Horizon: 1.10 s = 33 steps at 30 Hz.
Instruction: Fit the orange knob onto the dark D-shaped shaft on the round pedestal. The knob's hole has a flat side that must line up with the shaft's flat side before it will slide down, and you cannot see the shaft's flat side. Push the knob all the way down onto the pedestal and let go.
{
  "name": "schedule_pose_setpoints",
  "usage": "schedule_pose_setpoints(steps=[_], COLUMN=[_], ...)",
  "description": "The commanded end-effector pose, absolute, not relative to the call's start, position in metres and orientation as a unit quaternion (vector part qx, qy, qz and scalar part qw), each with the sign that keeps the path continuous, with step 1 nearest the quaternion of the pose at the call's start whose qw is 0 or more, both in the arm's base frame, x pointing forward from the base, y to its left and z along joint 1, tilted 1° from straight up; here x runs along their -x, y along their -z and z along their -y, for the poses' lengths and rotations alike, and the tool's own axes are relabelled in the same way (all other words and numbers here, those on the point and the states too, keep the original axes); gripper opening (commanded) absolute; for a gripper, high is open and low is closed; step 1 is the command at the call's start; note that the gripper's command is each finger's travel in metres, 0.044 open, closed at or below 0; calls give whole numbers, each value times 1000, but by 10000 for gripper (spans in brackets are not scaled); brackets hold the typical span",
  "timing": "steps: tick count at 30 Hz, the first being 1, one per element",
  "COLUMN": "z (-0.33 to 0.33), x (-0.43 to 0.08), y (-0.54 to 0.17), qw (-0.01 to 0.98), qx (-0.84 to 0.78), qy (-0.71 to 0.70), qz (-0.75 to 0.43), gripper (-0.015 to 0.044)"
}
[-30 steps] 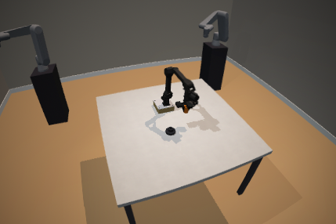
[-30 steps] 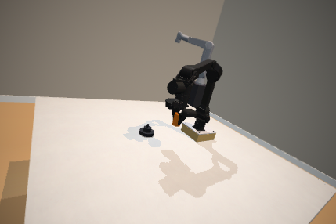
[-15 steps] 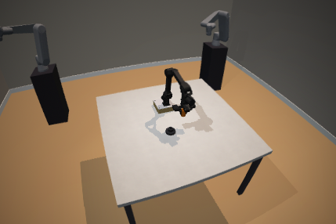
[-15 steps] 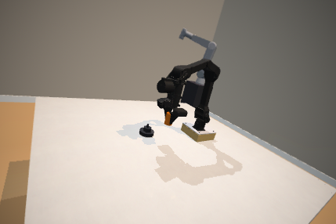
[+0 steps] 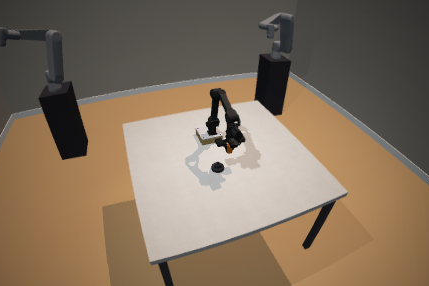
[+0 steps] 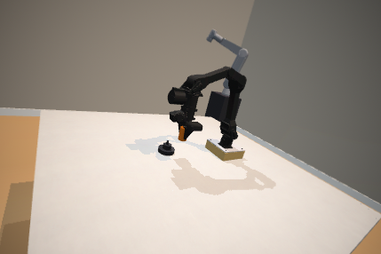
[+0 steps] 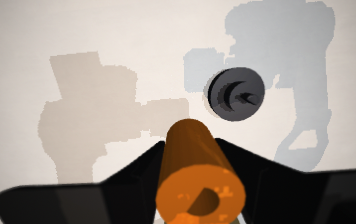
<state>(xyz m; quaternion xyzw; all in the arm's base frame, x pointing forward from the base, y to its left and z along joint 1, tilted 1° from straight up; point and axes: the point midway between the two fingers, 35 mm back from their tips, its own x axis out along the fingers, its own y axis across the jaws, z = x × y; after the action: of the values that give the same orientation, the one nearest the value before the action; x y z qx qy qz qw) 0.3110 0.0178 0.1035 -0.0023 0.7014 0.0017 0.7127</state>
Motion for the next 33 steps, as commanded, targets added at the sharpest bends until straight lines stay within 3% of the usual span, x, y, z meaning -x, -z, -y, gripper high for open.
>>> schedule_pose_setpoints(steps=[1, 33], z=[-5, 67], x=[-319, -334], y=[-102, -73], qw=[716, 715], qx=[5, 9], qy=[0, 0], qz=[-698, -699], gripper=[0, 0])
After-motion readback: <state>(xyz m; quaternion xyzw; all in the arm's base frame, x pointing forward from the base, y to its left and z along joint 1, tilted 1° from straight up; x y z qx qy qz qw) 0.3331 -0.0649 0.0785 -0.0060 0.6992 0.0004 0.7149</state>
